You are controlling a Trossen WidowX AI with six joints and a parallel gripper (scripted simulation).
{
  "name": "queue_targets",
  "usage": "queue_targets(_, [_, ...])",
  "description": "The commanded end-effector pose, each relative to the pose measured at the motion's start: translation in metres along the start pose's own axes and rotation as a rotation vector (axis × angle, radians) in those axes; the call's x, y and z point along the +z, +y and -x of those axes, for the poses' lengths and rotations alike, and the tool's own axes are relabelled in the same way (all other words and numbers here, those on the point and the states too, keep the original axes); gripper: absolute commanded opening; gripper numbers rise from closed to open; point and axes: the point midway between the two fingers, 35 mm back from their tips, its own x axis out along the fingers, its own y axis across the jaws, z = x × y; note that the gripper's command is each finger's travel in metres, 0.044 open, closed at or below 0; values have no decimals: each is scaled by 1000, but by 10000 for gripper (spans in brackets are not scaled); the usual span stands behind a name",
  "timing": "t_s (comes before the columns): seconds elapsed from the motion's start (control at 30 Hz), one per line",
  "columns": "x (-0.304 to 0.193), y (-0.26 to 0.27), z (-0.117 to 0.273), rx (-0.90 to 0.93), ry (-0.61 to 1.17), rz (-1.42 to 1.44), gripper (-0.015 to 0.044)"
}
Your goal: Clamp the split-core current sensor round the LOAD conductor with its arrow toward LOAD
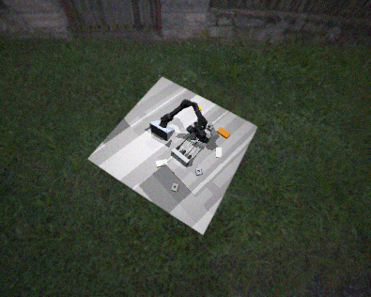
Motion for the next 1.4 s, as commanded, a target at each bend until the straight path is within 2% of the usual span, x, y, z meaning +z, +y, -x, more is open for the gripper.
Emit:
queue_targets(0.0, [0, 0, 1, -1, -5, 7, 440])
queue_targets(0.77, [-2, -1, 0, -2, -9, 8, 440])
queue_targets(1.07, [-65, -45, -14, 9, -457, 338, 440])
queue_targets(1.37, [-118, -91, -2, 274, -813, 651, 440])
